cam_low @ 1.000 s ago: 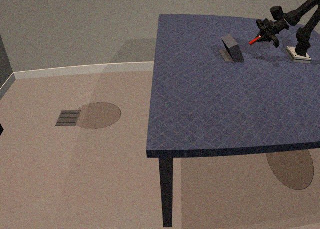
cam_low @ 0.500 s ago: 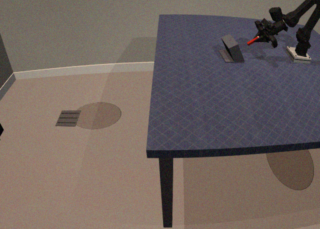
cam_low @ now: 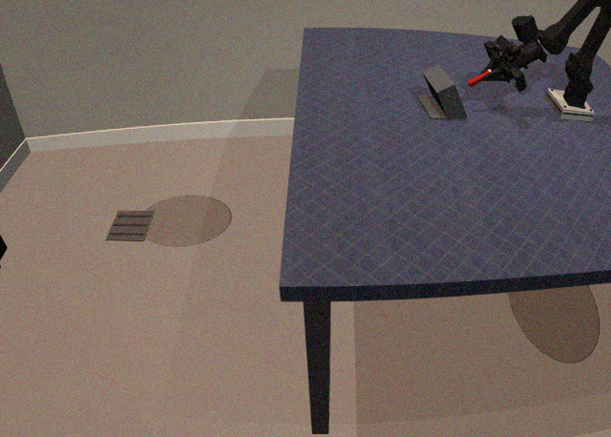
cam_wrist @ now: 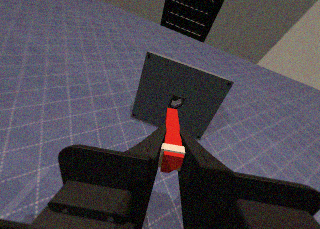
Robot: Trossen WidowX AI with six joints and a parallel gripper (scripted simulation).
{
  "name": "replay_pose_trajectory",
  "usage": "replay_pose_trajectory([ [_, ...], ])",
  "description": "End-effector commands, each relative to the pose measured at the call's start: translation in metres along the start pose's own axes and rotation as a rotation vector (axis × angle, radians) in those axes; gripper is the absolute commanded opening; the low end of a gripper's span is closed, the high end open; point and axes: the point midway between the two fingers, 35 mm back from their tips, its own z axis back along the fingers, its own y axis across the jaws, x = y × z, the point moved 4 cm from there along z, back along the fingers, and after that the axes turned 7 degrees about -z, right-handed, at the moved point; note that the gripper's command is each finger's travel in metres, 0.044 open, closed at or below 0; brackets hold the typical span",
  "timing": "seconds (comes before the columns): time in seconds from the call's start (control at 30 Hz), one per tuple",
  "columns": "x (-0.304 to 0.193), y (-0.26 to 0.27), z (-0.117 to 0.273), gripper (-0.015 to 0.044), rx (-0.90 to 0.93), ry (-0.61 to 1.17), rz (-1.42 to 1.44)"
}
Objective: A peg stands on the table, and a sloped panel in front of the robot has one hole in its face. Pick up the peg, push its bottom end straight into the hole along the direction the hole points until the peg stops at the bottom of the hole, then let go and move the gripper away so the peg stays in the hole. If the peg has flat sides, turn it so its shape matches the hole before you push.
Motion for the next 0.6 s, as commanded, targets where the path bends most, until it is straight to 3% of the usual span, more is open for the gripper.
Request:
replay_pose_trajectory([
  [0.0,-0.0013,-0.0012,-0.0031,0.0000,-0.006,-0.005,-0.024],
  [0.57,-0.0033,-0.0037,-0.0115,0.0000,-0.014,-0.036,-0.092],
])
